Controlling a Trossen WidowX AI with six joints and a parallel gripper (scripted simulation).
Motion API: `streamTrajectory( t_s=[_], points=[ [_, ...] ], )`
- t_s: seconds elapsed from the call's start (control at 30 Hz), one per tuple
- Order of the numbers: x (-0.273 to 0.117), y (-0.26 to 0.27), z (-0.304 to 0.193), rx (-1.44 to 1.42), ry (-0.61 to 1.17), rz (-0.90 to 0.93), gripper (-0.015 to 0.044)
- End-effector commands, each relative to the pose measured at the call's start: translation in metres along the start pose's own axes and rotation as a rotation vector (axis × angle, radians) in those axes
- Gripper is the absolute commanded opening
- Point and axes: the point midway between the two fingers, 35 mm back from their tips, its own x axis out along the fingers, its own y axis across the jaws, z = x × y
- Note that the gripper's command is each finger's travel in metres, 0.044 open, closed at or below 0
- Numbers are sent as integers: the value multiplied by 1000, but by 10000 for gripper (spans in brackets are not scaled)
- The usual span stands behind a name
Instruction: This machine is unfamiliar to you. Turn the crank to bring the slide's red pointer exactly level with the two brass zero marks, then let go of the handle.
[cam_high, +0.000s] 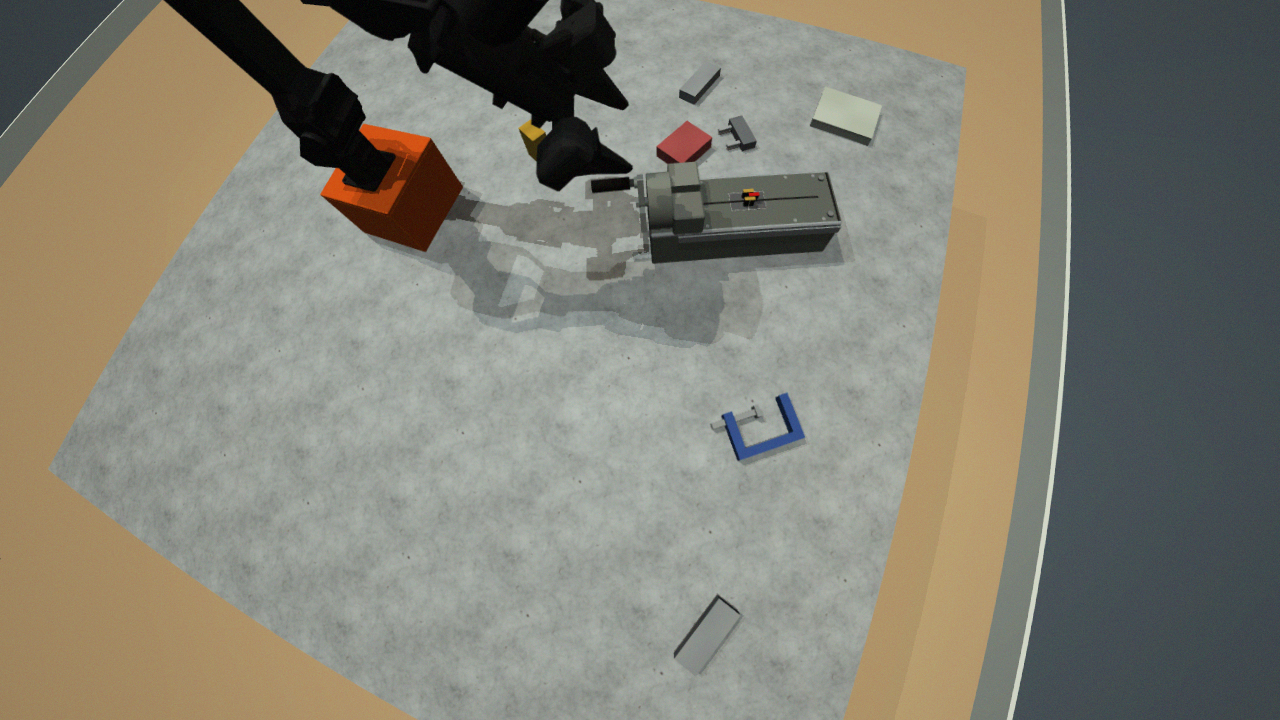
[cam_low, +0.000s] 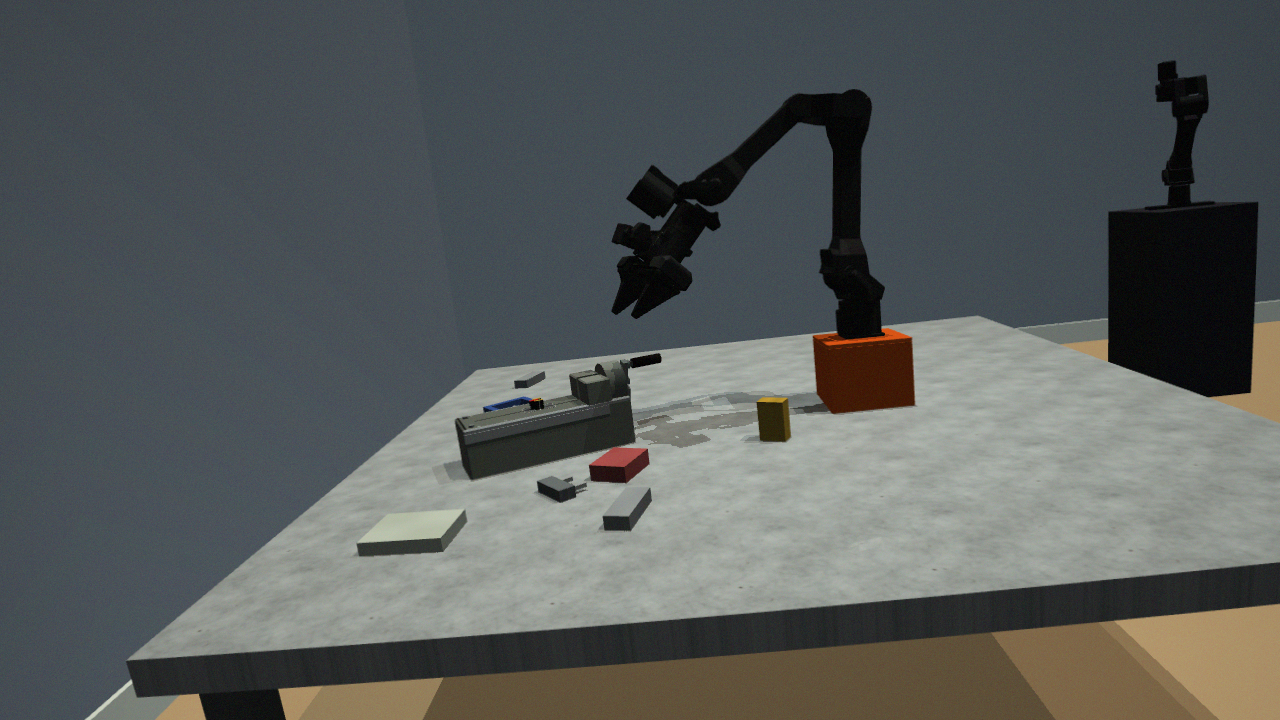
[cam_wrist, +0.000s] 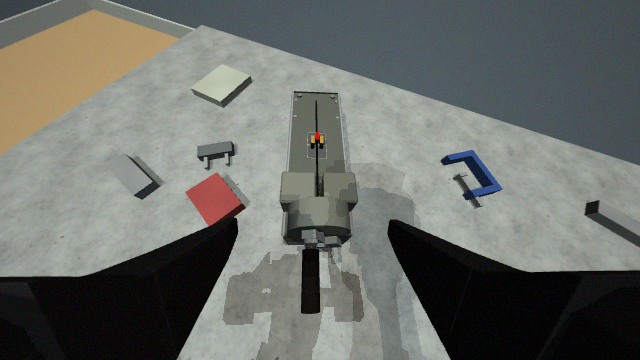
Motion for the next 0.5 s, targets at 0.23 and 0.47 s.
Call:
streamTrajectory(
  t_s=[0.23,0.47],
  points=[
    [29,2,40,65,52,-24,440],
    [51,5,62,114,81,-43,440]
  ],
)
